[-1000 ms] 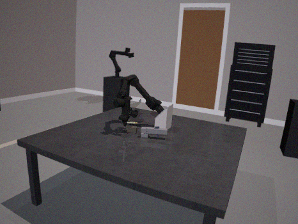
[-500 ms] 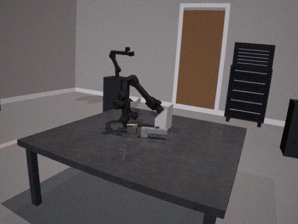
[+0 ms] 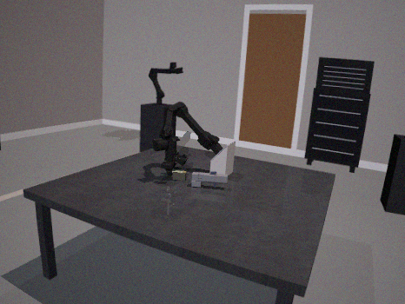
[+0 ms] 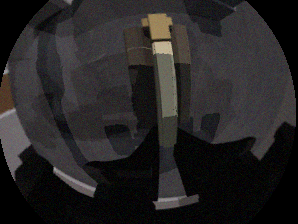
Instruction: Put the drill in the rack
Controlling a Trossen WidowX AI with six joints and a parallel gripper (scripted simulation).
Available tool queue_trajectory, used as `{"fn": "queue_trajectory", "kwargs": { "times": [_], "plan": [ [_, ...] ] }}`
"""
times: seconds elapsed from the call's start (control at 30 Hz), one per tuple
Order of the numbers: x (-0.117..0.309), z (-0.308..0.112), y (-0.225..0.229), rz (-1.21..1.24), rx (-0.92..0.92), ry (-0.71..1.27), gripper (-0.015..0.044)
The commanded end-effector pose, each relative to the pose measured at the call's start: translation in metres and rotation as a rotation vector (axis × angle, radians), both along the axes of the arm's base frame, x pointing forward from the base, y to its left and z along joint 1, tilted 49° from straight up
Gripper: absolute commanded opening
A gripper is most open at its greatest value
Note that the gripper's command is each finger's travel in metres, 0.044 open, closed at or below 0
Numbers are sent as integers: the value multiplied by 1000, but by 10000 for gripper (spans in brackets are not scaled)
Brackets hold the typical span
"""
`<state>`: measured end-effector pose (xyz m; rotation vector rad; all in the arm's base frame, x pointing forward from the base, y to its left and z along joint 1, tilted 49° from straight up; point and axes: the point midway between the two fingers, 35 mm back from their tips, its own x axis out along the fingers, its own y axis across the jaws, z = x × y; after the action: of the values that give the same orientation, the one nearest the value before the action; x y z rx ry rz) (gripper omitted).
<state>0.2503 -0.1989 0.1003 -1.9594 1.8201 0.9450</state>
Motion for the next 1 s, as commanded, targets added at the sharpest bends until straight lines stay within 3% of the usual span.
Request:
{"fn": "queue_trajectory", "kwargs": {
  "times": [0.0, 0.4, 0.97],
  "plan": [
    [-2, -6, -2, 3, 6, 7, 0],
    [-3, -11, -3, 3, 6, 7, 0],
    [0, -3, -2, 4, -6, -4, 440]
  ]
}}
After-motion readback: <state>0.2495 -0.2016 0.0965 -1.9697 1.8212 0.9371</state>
